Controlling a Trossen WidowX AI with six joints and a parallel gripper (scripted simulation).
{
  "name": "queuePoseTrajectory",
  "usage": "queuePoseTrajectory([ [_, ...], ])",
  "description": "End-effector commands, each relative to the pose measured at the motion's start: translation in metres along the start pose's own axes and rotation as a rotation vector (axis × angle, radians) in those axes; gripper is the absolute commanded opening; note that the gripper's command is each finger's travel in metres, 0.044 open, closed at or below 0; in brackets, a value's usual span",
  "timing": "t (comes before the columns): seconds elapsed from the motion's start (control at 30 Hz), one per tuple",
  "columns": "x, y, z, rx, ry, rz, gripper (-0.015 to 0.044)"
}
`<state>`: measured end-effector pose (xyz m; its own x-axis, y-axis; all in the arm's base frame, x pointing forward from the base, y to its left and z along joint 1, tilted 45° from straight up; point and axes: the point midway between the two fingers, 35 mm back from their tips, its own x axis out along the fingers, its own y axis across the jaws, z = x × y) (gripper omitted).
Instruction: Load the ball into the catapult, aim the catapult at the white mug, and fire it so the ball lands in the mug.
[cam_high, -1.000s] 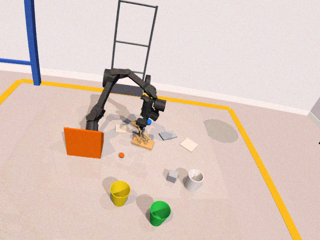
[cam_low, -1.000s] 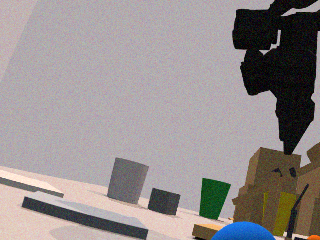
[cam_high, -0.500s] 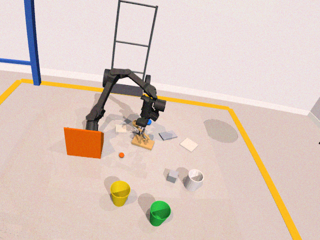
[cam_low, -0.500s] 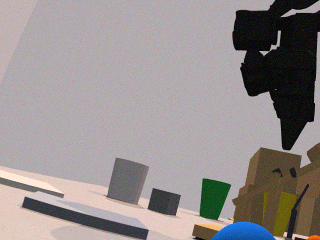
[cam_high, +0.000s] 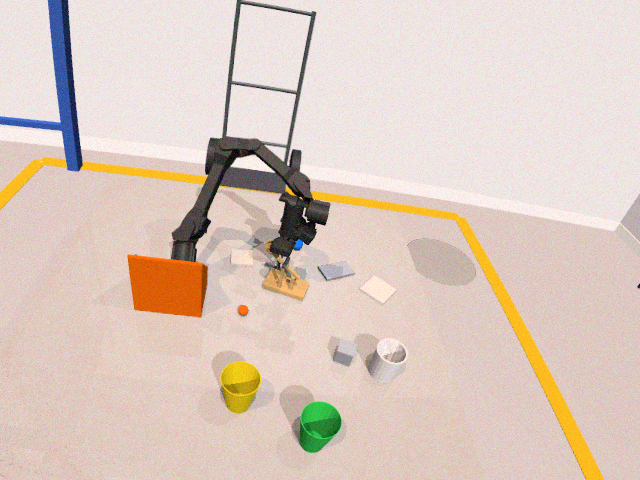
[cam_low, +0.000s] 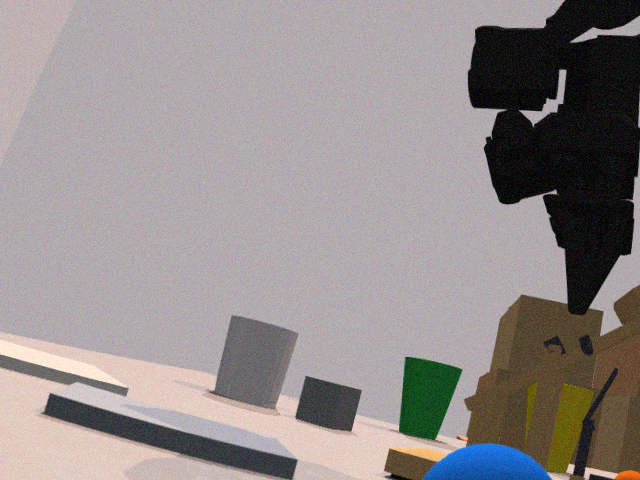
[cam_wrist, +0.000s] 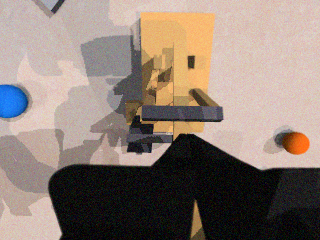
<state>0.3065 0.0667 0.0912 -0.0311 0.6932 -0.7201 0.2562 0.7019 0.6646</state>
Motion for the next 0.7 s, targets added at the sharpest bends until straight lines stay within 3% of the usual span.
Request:
queuePoseTrajectory([
  [0.0, 0.006, 0.001, -0.003, 0.004, 0.003, 0.003, 0.0000],
  [0.67, 0.034, 0.002, -0.020, 0.004, 0.002, 0.003, 0.0000],
])
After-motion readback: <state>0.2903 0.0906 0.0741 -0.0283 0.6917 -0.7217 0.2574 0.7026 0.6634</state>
